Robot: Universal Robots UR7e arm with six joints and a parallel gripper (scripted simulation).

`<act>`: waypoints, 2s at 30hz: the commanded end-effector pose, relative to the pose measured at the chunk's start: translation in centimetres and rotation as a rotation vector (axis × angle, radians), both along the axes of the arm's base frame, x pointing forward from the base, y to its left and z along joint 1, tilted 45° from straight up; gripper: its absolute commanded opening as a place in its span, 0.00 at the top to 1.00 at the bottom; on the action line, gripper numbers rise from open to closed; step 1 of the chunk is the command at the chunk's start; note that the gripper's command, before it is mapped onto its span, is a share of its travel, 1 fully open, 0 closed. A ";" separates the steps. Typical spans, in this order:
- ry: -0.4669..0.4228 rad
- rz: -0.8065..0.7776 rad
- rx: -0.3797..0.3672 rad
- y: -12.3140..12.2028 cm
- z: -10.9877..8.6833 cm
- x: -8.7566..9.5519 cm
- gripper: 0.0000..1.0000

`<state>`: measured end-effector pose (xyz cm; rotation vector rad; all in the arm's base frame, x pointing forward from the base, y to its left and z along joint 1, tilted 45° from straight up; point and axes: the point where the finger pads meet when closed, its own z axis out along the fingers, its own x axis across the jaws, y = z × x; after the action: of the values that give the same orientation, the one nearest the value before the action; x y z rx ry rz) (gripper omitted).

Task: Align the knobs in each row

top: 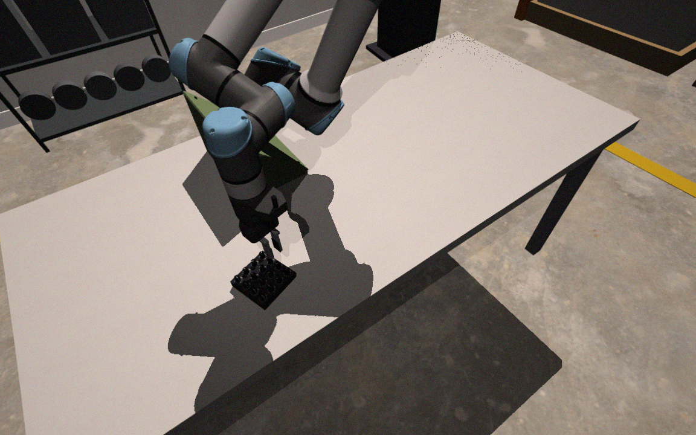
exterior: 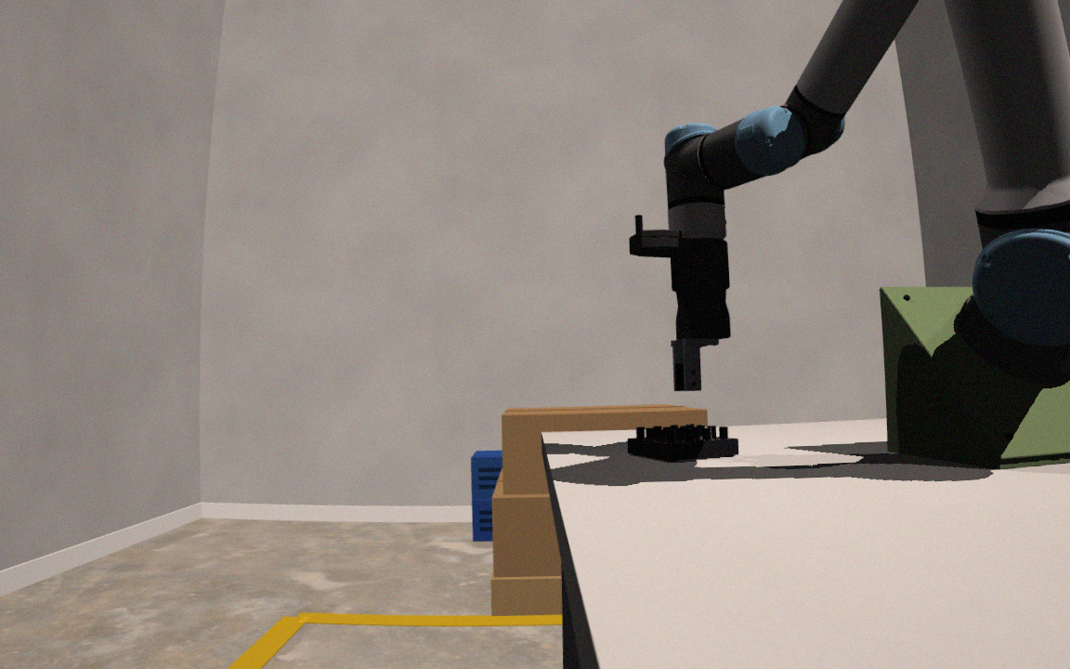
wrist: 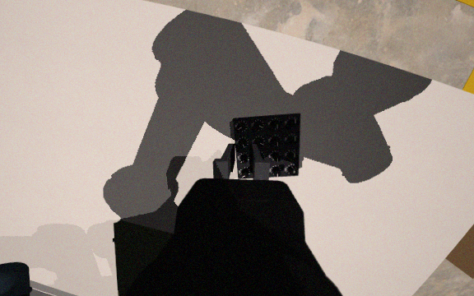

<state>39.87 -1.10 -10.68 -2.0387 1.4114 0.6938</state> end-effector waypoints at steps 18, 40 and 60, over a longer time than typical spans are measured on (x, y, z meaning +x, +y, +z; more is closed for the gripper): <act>0.004 0.000 0.004 1.6 -1.5 -0.4 0.54; 0.004 0.000 0.004 3.0 -3.0 -0.6 0.54; 0.002 0.000 0.002 3.0 -3.1 -0.6 0.54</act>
<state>39.44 1.74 -13.72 -2.0385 1.4117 0.6932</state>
